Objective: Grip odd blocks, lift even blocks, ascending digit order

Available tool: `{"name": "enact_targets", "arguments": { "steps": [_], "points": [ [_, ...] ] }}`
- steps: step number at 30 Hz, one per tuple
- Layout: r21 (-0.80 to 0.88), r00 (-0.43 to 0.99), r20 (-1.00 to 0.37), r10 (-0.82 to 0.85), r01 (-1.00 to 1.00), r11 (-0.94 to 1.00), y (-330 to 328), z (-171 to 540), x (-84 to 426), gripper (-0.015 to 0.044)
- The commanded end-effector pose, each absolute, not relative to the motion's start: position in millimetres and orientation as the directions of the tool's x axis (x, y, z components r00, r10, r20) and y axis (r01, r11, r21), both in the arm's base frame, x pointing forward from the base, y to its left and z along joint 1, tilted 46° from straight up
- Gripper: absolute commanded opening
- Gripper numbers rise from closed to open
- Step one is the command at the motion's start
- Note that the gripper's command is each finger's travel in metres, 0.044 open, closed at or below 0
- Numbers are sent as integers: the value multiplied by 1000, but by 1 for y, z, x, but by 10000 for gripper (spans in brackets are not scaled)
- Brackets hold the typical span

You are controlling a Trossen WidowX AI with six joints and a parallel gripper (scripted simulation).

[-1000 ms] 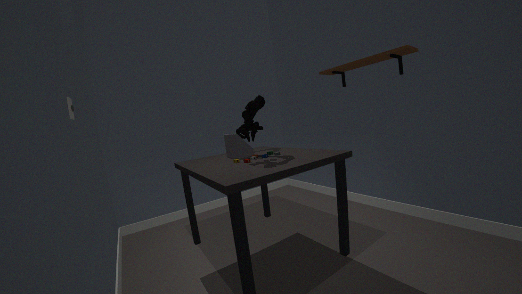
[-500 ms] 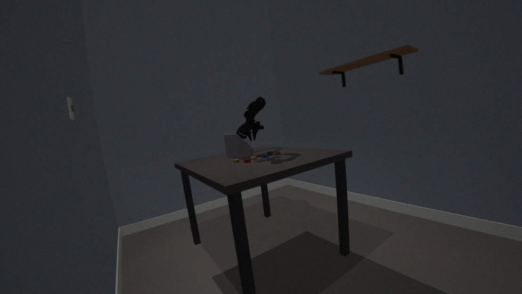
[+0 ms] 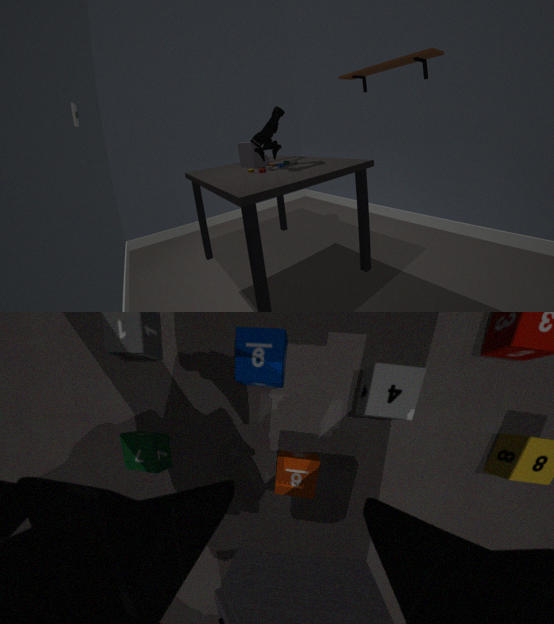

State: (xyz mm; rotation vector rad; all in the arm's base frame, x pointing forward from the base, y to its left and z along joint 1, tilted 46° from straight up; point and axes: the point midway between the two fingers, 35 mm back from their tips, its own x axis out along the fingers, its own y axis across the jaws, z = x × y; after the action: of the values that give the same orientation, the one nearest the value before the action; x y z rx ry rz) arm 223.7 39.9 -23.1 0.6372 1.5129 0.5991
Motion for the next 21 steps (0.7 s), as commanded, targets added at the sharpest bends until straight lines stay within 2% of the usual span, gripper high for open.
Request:
{"name": "enact_targets", "arguments": {
  "steps": [1,21],
  "points": [
    [712,-19,-701,713,42,701,46,-28,223,400],
    [714,-20,-699,715,42,699,68,-48,221,400]
  ]
}}
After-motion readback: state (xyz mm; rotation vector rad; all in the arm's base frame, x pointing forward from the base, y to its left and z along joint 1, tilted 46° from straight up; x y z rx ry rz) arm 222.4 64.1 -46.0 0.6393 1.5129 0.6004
